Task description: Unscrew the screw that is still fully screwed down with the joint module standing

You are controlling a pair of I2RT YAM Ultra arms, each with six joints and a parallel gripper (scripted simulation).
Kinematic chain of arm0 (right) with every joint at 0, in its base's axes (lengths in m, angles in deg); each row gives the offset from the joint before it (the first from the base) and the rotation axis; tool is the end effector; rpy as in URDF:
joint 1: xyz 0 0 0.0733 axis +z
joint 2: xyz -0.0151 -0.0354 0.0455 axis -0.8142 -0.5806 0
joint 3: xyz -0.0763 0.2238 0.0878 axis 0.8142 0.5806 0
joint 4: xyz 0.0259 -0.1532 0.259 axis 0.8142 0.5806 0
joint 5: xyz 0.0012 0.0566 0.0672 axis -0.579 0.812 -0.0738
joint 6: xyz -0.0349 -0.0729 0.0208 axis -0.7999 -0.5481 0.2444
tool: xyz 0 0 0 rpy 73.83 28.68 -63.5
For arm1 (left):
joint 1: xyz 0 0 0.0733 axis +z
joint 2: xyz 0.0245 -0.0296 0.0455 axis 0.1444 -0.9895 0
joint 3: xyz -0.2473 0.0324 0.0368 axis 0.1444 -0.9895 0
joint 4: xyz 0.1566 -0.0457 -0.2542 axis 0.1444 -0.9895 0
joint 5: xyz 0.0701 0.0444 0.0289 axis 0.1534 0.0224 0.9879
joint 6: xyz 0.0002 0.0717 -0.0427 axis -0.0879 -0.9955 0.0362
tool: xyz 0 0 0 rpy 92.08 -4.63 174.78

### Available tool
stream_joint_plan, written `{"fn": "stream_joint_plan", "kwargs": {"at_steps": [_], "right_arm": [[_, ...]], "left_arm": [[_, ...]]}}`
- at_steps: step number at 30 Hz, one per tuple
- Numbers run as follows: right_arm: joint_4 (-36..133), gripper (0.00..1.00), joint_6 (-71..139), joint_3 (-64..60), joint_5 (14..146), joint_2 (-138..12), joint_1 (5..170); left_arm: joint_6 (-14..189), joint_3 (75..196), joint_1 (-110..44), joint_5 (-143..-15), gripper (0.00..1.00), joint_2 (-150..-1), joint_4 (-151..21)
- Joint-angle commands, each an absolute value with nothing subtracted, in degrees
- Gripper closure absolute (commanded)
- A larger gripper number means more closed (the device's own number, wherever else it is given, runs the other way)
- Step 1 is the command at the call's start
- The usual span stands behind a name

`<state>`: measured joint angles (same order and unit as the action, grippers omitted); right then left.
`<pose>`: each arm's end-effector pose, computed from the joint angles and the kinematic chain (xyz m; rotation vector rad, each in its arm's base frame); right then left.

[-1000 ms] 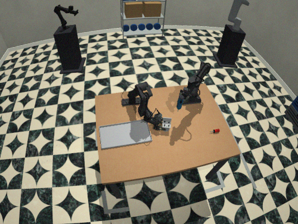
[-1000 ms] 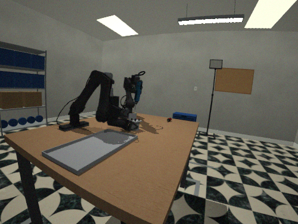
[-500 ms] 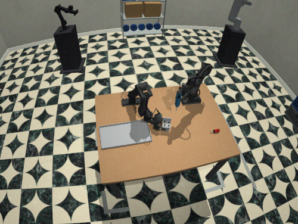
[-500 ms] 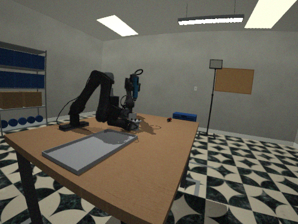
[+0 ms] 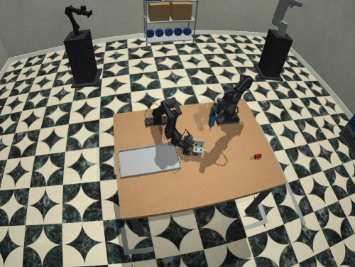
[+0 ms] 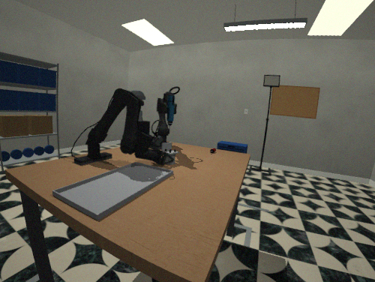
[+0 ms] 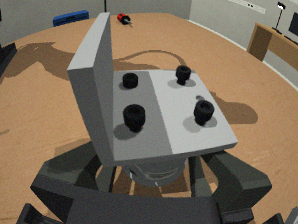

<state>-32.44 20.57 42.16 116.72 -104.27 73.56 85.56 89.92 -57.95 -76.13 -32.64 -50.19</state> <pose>0.2731 0.1459 -0.0190 -0.9752 1.6260 0.7460 0.1791 -0.2087 0.2618 0.6902 1.4906 -0.6582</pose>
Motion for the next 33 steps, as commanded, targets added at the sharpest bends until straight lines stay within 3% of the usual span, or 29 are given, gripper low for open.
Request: {"fn": "stream_joint_plan", "kwargs": {"at_steps": [1,33], "right_arm": [[-31.5,0.41,20.4,40.5,116.8,-105.5,74.2],[-31.5,0.41,20.4,40.5,116.8,-105.5,74.2]], "left_arm": [[85.4,91.5,-57.3,-76.0,0.58,-30.5,-45.2],[86.3,91.7,-57.3,-75.7,0.58,-30.4,-44.5]]}}
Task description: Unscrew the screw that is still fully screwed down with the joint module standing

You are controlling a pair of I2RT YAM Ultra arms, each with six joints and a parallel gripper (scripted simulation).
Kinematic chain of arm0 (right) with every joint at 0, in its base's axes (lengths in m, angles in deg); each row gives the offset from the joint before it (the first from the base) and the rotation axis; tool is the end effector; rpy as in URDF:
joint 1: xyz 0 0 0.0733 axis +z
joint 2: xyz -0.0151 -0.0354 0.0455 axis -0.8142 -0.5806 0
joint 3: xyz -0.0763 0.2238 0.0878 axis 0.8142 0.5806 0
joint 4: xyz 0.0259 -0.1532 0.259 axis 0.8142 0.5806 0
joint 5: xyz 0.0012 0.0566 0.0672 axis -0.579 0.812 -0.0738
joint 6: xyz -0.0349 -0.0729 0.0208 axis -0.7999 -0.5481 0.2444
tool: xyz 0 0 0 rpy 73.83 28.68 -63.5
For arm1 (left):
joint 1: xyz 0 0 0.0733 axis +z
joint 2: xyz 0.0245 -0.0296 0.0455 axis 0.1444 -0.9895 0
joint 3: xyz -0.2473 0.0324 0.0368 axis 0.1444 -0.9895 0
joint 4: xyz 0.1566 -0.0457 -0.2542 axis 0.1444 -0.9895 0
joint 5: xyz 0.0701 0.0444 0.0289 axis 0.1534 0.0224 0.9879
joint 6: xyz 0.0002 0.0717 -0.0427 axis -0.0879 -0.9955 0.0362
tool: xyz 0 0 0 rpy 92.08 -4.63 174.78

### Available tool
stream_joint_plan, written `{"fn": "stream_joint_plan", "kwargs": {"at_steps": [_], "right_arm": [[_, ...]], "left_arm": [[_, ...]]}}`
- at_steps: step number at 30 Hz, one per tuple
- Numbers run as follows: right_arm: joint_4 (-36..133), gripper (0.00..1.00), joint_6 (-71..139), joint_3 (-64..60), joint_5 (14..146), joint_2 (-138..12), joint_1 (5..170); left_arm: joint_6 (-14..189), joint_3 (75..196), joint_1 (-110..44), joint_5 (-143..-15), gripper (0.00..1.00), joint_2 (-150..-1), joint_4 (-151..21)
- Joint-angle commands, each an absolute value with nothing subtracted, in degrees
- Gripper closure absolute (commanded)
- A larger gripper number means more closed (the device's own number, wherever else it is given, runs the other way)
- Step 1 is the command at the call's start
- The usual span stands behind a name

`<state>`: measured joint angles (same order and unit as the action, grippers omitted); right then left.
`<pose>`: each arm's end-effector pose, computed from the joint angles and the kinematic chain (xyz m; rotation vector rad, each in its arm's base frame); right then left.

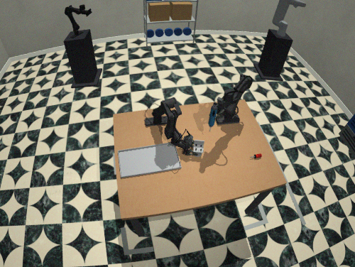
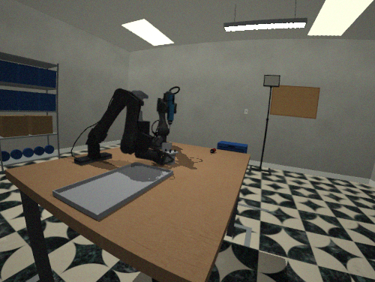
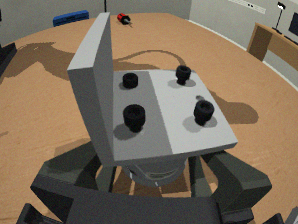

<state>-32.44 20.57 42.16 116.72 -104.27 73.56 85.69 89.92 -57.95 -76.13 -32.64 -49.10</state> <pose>0.2731 0.1459 -0.0190 -0.9752 1.6260 0.7460 0.1791 -0.2087 0.2646 0.6804 1.4741 -0.6649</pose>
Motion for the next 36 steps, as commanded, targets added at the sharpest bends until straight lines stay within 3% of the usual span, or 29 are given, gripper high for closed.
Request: {"fn": "stream_joint_plan", "kwargs": {"at_steps": [1,36], "right_arm": [[-31.5,0.41,20.4,40.5,116.8,-105.5,74.2],[-31.5,0.41,20.4,40.5,116.8,-105.5,74.2]], "left_arm": [[86.3,91.7,-57.3,-75.7,0.58,-30.4,-44.5],[86.3,93.3,-57.2,-75.9,0.58,-38.3,-40.0]]}}
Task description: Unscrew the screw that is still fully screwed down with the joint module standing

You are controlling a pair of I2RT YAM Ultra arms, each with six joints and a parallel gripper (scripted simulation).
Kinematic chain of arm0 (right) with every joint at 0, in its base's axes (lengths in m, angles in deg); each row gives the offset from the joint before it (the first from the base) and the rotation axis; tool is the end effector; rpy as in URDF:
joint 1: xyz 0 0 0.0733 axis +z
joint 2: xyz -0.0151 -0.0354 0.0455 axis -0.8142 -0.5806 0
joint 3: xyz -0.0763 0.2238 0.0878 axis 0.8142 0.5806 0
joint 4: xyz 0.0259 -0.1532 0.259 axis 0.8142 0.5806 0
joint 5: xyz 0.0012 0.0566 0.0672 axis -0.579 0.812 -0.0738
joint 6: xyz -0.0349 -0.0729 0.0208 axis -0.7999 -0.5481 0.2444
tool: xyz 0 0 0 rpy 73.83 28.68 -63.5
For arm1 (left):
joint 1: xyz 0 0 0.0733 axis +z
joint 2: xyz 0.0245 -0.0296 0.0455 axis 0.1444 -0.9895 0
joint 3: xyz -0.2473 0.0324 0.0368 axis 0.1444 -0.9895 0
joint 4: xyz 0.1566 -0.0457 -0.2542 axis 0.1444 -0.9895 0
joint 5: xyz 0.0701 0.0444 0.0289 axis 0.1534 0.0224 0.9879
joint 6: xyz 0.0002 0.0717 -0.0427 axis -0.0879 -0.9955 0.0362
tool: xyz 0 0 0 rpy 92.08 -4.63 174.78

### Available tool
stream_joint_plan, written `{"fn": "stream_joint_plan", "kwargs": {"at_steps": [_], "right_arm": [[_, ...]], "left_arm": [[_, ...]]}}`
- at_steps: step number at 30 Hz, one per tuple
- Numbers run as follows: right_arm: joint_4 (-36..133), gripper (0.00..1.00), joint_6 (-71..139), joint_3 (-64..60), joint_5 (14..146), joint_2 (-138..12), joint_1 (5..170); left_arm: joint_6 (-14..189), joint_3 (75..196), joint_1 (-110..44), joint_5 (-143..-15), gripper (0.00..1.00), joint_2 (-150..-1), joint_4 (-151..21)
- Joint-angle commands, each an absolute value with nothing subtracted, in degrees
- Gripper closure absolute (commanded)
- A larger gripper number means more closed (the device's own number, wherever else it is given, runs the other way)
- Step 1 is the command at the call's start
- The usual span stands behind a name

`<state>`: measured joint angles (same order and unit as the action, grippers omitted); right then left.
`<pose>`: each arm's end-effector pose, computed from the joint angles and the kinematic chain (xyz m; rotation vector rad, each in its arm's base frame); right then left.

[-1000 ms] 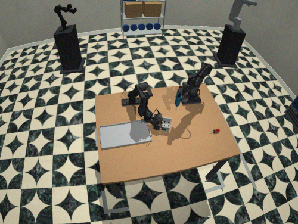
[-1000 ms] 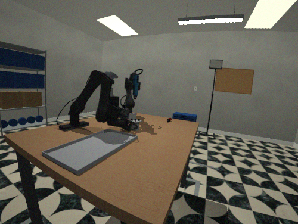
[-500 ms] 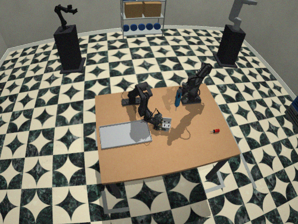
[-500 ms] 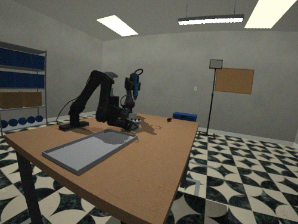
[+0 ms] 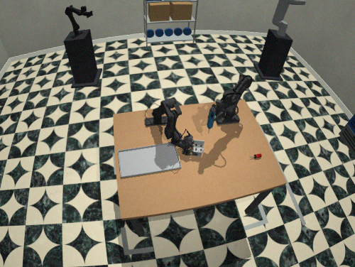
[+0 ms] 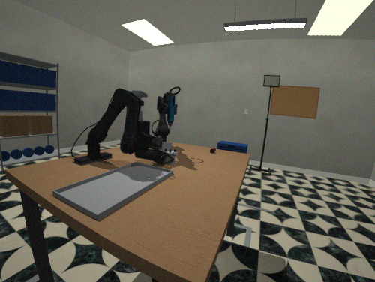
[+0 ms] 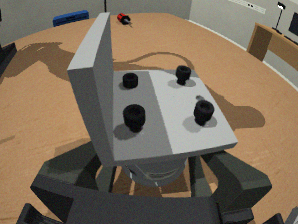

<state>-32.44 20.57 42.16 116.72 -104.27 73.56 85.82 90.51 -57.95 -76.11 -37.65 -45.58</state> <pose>0.2731 0.1459 -0.0190 -0.9752 1.6260 0.7460 0.1875 -0.2185 0.2550 0.6853 1.4896 -0.6623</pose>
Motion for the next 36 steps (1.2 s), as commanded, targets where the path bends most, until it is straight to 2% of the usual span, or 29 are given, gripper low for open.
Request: {"fn": "stream_joint_plan", "kwargs": {"at_steps": [1,36], "right_arm": [[-31.5,0.41,20.4,40.5,116.8,-105.5,74.2],[-31.5,0.41,20.4,40.5,116.8,-105.5,74.2]], "left_arm": [[86.3,93.4,-57.2,-75.9,0.58,-38.7,-39.7],[86.3,96.8,-57.1,-76.0,0.58,-48.5,-33.4]]}}
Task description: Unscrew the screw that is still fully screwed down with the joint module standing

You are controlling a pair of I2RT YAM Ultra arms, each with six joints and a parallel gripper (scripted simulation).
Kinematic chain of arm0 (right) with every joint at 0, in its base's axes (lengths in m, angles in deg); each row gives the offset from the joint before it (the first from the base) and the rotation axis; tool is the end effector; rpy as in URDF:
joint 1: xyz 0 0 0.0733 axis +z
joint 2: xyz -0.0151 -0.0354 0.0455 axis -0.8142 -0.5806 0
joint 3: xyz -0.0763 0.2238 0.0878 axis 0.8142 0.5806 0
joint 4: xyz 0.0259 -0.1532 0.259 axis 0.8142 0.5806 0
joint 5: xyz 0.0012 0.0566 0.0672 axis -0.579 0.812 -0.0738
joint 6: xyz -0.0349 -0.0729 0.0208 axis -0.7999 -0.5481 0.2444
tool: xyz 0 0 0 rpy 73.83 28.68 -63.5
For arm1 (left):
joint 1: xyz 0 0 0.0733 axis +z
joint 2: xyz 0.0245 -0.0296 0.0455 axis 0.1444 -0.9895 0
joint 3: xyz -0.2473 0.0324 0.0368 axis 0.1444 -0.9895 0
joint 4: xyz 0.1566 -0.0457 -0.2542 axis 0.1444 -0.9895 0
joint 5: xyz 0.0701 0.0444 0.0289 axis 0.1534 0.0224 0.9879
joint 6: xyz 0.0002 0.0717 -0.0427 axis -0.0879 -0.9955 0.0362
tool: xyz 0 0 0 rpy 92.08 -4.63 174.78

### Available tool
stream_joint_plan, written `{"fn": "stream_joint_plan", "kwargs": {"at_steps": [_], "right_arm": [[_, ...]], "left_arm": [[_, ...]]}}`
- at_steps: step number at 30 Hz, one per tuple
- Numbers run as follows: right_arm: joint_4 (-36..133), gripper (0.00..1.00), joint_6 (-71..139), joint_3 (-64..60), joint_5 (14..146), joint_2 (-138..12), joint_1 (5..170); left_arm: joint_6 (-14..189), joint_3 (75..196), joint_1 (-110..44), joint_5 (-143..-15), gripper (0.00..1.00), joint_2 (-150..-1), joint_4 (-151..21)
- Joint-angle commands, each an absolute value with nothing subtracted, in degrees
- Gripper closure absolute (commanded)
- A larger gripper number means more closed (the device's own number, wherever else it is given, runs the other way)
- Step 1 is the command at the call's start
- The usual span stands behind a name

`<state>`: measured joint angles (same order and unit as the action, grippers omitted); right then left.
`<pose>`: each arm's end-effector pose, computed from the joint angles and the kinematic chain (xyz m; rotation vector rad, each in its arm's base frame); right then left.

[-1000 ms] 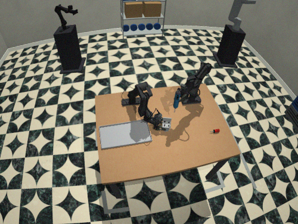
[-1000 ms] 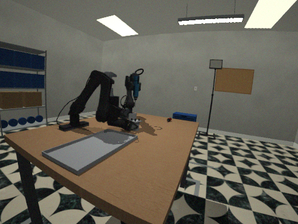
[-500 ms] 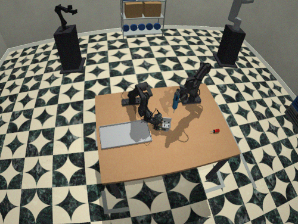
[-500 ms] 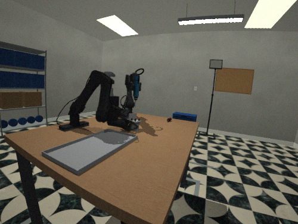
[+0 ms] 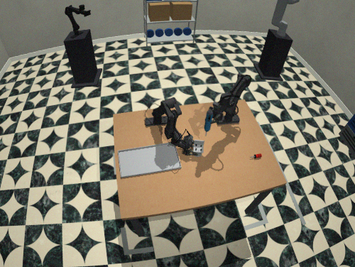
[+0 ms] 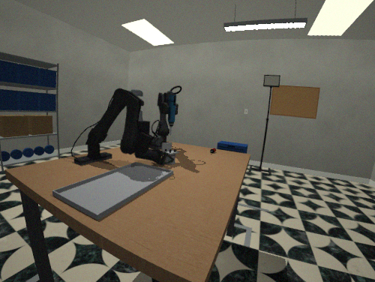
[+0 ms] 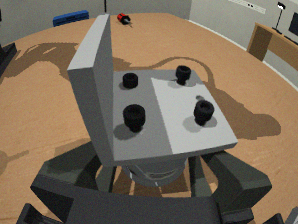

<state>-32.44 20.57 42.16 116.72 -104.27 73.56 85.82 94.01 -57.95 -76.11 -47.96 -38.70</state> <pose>0.2731 0.1459 -0.0190 -0.9752 1.6260 0.7460 0.2055 -0.2398 0.2479 0.6848 1.4884 -0.6626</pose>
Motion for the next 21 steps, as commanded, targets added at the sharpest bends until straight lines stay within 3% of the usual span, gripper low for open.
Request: {"fn": "stream_joint_plan", "kwargs": {"at_steps": [1,21], "right_arm": [[-31.5,0.41,20.4,40.5,116.8,-105.5,74.2],[-31.5,0.41,20.4,40.5,116.8,-105.5,74.2]], "left_arm": [[86.3,96.9,-57.1,-76.0,0.58,-48.8,-33.1],[86.3,99.4,-57.1,-76.1,0.58,-54.3,-30.2]]}}
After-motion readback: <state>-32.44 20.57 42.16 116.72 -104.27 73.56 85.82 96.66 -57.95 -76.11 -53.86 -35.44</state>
